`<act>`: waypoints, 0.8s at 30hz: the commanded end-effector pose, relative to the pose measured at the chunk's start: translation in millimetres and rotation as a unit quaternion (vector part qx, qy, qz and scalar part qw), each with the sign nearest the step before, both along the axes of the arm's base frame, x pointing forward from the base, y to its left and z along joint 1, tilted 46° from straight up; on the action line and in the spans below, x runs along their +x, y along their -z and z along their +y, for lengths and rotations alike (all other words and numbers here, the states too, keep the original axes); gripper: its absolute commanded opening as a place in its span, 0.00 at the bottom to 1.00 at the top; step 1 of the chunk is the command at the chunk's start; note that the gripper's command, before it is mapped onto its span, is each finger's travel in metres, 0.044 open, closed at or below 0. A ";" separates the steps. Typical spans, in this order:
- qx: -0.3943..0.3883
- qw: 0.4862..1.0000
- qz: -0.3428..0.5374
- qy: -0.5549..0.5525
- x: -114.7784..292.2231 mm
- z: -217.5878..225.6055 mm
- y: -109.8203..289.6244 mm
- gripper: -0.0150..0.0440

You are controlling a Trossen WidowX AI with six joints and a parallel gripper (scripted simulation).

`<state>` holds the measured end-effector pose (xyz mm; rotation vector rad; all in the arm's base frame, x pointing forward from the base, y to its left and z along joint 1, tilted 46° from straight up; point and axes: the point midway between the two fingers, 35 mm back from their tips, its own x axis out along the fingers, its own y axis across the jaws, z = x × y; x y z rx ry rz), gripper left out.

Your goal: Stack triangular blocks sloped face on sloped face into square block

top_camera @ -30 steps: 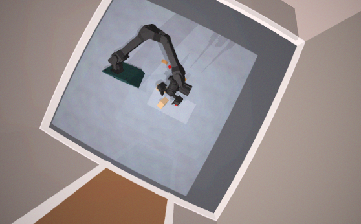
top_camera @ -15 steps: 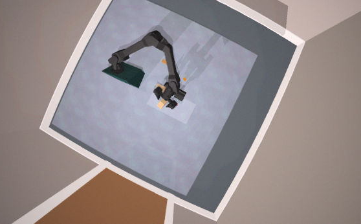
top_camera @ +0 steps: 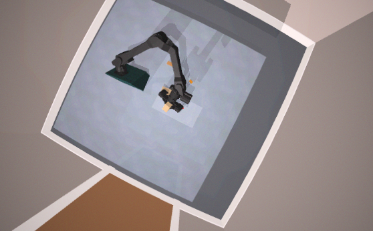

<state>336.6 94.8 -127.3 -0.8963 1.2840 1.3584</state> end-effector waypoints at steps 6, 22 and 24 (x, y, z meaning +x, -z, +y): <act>-0.001 1.000 -0.001 0.000 4.4 -14.2 -14.0 0.25; -0.002 1.000 -0.001 0.000 10.0 -69.6 -67.7 0.25; -0.002 1.000 -0.001 0.000 9.9 -71.8 -69.9 0.25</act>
